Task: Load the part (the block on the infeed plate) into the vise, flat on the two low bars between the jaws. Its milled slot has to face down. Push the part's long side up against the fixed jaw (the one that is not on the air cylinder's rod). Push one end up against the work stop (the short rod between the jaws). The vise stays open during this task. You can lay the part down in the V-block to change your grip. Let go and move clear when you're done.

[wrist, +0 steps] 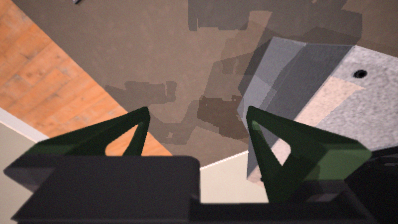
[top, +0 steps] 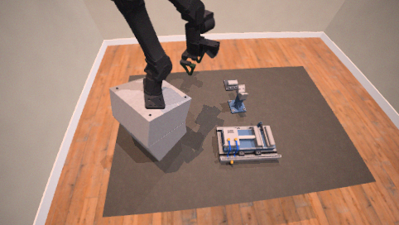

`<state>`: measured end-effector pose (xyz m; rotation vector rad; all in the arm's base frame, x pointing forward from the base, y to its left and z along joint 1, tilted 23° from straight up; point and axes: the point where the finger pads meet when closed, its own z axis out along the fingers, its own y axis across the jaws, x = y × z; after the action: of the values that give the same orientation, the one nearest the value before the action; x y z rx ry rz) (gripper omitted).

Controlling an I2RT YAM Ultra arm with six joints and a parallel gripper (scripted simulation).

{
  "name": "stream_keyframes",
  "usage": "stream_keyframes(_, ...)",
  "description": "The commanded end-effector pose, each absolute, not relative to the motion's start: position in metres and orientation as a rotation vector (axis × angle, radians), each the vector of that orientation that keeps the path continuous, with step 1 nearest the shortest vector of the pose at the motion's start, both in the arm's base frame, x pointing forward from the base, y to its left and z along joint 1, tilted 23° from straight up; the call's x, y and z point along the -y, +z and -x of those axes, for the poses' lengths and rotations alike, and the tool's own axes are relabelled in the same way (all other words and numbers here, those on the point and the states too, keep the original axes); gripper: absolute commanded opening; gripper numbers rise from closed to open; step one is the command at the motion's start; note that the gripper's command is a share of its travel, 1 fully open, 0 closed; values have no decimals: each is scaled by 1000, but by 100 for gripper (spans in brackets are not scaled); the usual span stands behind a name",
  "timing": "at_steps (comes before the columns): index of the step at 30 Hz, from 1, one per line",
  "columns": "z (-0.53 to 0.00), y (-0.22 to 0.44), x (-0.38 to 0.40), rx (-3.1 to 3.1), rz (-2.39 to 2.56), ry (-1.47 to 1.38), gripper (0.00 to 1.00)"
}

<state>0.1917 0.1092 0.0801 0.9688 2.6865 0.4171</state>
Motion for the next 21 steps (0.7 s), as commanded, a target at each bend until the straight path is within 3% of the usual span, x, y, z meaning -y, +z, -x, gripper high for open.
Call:
stream_keyframes(1, -193, 82, -110, -2681, -967, 424, 100)
stream_keyframes(21, -198, 86, -112, -2686, -949, 421, 100)
